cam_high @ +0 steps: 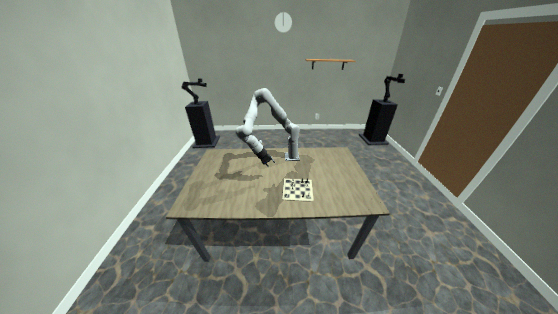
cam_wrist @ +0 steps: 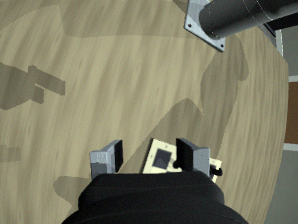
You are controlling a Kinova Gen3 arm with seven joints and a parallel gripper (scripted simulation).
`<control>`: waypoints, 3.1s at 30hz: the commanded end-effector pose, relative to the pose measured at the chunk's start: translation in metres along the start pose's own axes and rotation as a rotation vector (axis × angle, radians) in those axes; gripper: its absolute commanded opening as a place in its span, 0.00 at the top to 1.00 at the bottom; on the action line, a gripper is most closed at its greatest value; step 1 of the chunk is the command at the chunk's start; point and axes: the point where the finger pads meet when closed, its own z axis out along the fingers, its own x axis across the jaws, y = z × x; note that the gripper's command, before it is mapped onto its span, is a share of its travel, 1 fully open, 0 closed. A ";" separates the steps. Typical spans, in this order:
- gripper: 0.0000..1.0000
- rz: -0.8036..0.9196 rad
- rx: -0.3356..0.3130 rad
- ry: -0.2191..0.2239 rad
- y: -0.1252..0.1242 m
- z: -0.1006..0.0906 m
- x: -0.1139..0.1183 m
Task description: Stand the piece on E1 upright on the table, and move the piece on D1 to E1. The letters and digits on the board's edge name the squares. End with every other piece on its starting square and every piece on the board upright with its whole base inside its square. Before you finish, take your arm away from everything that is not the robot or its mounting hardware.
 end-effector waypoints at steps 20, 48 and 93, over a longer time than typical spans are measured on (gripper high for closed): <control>0.00 0.154 -0.015 0.043 0.006 0.005 -0.003; 0.00 0.572 -0.036 0.149 0.021 0.025 -0.020; 0.00 1.673 0.059 0.408 0.065 0.083 -0.096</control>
